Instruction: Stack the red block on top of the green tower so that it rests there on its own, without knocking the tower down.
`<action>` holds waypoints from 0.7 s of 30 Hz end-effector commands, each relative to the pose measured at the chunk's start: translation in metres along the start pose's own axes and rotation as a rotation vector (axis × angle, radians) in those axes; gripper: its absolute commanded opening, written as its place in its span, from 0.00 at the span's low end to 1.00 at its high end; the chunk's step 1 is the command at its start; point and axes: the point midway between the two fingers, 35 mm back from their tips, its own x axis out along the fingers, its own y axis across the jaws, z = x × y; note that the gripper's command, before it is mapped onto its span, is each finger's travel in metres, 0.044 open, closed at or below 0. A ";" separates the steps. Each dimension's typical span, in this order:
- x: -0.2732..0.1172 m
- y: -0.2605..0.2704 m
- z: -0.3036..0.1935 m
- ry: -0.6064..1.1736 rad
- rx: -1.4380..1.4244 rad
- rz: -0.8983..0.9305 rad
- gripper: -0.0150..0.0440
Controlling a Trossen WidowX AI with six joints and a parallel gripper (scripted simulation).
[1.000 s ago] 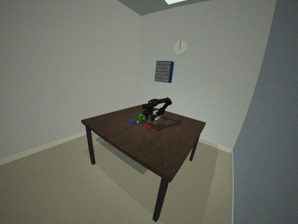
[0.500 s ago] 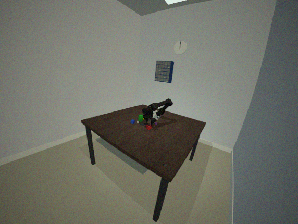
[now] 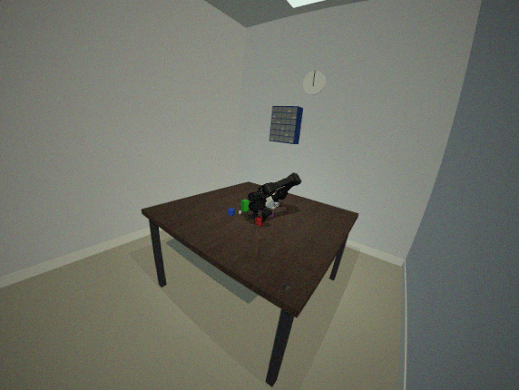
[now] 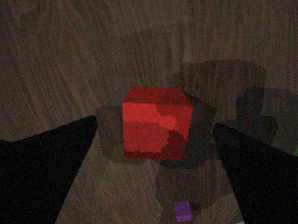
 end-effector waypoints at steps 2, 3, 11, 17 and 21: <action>0.010 0.000 -0.001 0.004 0.006 0.004 1.00; 0.011 0.000 -0.001 0.004 0.006 0.004 1.00; 0.024 0.001 -0.002 0.004 0.006 0.005 1.00; 0.028 0.001 -0.002 0.005 0.006 0.006 1.00; 0.028 0.001 -0.002 0.005 0.006 0.006 1.00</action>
